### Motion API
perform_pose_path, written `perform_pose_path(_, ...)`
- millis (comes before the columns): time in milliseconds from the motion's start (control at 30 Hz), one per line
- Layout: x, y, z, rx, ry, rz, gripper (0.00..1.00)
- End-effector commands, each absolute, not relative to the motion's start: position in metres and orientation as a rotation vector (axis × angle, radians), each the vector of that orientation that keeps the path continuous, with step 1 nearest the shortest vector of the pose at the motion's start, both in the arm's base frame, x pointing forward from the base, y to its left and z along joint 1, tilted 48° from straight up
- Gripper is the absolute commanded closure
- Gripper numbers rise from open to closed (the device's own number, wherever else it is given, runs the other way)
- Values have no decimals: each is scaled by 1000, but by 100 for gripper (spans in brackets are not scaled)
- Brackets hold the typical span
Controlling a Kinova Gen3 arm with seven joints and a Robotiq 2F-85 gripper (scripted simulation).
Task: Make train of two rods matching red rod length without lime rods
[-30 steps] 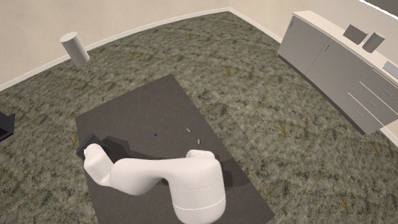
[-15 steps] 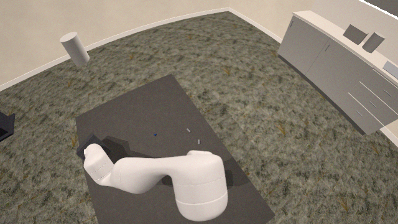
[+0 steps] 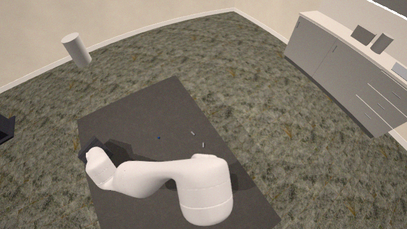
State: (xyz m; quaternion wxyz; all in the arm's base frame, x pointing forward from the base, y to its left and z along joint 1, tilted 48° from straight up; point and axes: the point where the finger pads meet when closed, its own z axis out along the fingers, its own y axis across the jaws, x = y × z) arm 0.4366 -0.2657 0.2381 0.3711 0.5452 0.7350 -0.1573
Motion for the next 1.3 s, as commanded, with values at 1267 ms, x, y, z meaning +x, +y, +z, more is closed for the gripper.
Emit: perform_pose_path(1267, 437, -265, 238, 1397, 1885, -402, 95)
